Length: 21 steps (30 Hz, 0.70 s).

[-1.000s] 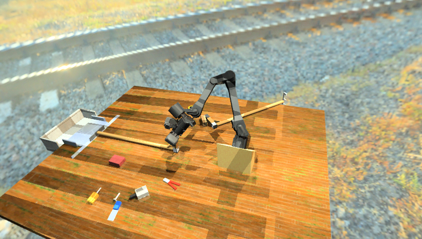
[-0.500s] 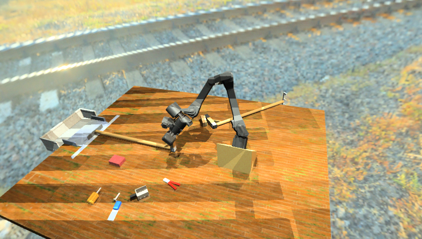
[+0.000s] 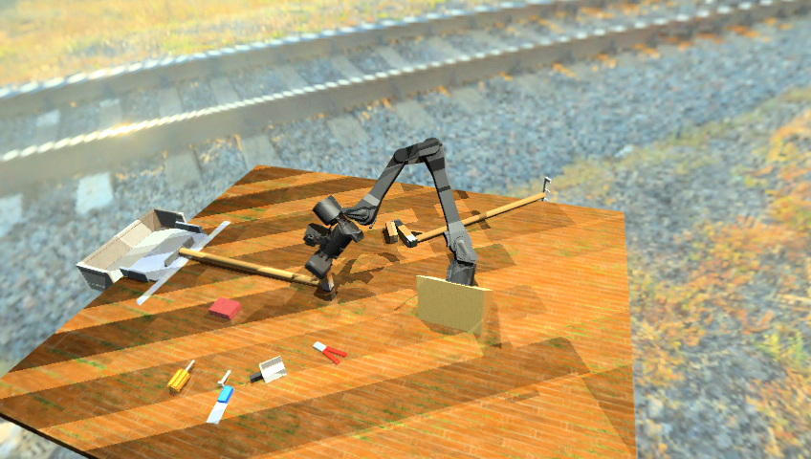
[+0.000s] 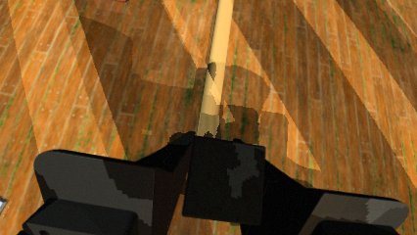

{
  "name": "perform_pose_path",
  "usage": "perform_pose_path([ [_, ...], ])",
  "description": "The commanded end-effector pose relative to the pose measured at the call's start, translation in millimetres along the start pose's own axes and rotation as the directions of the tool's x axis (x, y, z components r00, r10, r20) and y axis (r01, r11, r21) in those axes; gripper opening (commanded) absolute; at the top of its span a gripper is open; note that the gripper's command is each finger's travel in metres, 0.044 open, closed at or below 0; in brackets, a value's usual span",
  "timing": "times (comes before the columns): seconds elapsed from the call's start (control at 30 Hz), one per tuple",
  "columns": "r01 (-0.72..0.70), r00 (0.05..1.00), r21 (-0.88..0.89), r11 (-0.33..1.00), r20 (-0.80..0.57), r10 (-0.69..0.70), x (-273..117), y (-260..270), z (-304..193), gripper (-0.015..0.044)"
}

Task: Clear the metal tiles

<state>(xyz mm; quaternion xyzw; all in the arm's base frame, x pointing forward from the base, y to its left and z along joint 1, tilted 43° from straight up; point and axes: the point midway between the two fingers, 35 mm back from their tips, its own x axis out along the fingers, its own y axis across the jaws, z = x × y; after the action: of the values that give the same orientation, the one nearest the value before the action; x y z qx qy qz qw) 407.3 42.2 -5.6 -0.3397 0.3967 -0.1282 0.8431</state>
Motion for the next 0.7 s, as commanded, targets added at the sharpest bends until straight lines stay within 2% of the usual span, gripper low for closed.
perform_pose_path([
  [0.0, -0.002, 1.0, 0.004, 1.0, 0.012, 0.002, 2, 0, 9, 0.0],
  [0.67, -0.002, 1.0, 0.005, 1.0, 0.013, 0.002, 13, 4, 25, 0.0],
])
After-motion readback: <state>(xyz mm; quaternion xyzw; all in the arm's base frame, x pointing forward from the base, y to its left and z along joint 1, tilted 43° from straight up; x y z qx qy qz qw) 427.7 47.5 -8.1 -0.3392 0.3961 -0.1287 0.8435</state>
